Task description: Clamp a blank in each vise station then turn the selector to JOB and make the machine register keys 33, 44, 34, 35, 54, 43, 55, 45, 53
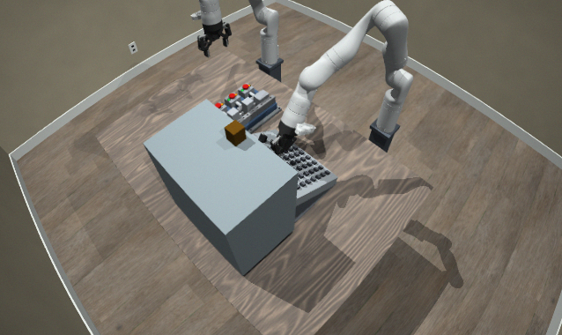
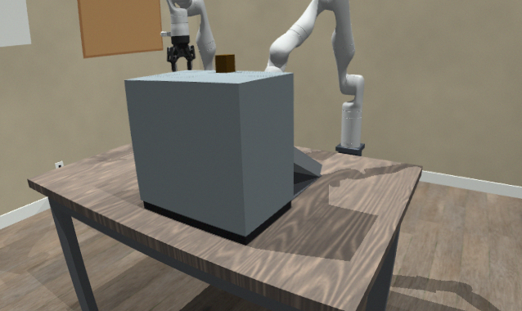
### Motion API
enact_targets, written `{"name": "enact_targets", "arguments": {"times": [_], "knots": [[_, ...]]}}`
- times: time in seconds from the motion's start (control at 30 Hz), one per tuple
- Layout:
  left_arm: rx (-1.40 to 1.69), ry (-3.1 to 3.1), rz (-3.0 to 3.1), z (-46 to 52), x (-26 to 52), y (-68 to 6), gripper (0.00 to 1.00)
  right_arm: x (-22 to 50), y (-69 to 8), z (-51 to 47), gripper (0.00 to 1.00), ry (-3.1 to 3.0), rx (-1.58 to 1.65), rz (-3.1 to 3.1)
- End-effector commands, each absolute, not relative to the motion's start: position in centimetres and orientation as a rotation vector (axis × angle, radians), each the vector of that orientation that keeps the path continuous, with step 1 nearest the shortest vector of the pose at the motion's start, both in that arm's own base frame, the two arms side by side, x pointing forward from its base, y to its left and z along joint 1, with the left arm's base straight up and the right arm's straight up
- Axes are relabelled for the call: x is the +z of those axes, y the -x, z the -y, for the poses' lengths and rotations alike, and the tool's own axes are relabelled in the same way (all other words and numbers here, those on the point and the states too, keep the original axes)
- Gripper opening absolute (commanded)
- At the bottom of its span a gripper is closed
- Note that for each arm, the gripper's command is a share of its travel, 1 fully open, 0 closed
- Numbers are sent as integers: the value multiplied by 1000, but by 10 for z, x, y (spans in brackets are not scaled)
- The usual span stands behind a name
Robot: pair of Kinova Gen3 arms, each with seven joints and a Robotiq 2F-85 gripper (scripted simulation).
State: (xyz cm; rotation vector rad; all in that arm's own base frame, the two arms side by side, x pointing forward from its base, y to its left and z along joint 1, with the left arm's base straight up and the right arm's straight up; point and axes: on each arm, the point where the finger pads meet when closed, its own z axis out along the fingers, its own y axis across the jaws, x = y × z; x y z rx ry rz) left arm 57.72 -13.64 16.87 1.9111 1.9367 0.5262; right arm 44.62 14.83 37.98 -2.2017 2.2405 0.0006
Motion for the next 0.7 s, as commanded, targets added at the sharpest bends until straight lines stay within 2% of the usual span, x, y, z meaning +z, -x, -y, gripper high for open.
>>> {"name": "enact_targets", "arguments": {"times": [0.0,0.67], "knots": [[528,-1910,-1935,137,169,-578,99,380,-446,-148,1000,2201,-1,-2239],[528,-1910,-1935,137,170,-577,99,380,-446,-148,1000,2201,-1,-2239]]}}
